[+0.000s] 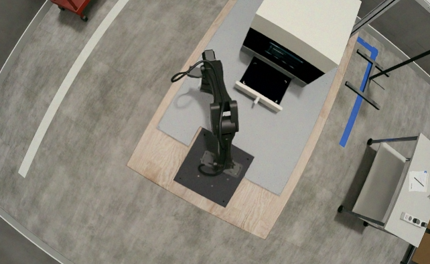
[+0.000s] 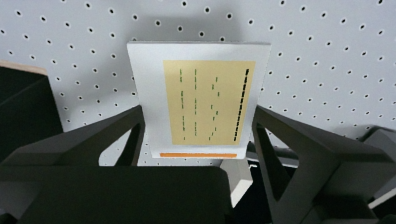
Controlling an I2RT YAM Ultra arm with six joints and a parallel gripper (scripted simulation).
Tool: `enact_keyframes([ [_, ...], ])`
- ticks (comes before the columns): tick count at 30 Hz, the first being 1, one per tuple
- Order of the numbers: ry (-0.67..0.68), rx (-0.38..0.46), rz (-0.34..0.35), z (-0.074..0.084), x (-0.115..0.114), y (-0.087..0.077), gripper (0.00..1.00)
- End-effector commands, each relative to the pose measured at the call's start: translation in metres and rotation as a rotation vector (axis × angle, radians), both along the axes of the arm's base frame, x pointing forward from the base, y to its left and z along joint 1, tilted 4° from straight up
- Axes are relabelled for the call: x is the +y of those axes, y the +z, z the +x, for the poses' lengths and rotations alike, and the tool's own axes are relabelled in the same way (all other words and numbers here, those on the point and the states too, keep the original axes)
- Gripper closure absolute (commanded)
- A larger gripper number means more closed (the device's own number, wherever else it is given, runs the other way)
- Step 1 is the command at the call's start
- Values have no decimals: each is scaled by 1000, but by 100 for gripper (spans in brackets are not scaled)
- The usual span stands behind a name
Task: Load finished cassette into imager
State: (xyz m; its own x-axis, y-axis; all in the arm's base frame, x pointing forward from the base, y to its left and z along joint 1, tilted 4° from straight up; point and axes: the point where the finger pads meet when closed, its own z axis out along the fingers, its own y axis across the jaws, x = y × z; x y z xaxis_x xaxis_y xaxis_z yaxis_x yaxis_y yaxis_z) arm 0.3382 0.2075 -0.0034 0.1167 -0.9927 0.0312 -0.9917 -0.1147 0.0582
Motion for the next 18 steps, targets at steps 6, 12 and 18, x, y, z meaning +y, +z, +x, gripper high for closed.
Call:
enact_keyframes([
  [6, -1, -32, 30, 6, 8, 21, 100],
  [12, -1, -32, 30, 6, 8, 21, 100],
  [18, -53, 1, 4, -1, -10, 11, 100],
])
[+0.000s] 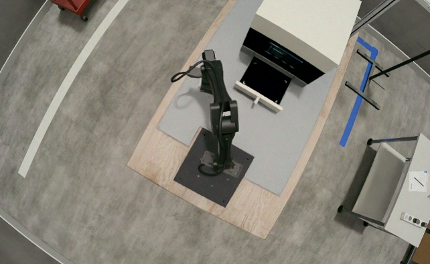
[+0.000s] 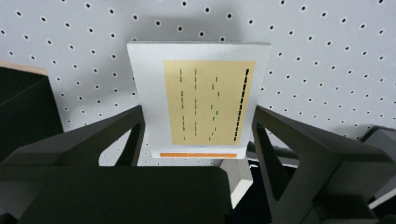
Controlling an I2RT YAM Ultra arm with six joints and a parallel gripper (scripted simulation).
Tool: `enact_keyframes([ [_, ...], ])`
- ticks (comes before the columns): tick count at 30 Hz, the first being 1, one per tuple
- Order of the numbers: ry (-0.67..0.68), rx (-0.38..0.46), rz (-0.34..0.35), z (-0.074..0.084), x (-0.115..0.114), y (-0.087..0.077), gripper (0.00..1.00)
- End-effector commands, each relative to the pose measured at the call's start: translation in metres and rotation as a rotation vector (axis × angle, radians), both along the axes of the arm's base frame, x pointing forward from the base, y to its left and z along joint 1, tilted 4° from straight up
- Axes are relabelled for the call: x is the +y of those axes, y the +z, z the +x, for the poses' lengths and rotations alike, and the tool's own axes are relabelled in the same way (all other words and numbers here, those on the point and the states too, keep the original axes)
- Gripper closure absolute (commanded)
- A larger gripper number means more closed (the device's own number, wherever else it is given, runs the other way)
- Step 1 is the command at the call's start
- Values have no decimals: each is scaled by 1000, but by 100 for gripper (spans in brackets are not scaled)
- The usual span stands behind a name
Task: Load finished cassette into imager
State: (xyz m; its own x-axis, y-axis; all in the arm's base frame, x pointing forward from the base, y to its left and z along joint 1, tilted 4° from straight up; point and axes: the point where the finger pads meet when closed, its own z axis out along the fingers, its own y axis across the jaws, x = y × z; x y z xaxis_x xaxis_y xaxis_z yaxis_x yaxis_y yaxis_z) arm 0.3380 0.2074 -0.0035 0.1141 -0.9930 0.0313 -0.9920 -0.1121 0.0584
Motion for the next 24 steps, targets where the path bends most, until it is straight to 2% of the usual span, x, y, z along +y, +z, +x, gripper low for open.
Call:
enact_keyframes([
  [1, -51, 1, 4, -1, -10, 11, 100],
  [2, -51, 1, 4, -1, -10, 11, 100],
  [8, -246, -34, -2, 12, -38, 11, 100],
  [17, -232, -31, 2, 21, -80, 11, 100],
  [19, -232, -31, 2, 21, -80, 11, 100],
  [20, -232, -55, 21, 32, -81, 18, 100],
  [22, -232, -30, 5, 25, -95, 11, 100],
  [24, -232, -32, 0, 27, -105, 11, 100],
])
